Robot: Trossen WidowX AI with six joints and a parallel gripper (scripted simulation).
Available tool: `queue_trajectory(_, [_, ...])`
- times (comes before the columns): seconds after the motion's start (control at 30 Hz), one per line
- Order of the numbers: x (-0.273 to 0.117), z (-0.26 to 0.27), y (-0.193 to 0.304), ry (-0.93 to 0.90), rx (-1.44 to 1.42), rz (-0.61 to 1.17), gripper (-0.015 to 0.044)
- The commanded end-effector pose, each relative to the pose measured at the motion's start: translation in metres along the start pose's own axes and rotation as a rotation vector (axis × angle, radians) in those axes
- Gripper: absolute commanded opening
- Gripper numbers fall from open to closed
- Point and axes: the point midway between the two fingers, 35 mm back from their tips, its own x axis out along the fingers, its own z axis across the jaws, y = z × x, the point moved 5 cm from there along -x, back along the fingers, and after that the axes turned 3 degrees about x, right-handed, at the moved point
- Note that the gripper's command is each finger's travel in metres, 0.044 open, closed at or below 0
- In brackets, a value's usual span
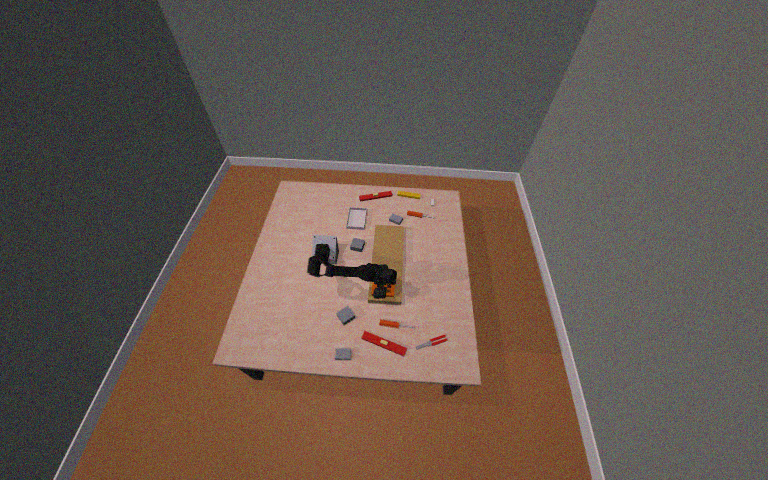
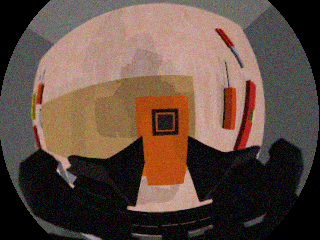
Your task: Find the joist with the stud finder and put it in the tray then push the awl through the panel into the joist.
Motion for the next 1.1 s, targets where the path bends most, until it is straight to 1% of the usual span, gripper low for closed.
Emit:
queue_trajectory(0.0, [0.004,0.002,0.000,-0.007,-0.008,-0.010,0.0000])
queue_trajectory(0.1, [0.005,0.003,0.000,-0.007,-0.008,-0.010,0.0000])
queue_trajectory(1.07, [0.004,0.103,0.007,-0.011,-0.008,-0.009,0.0000])
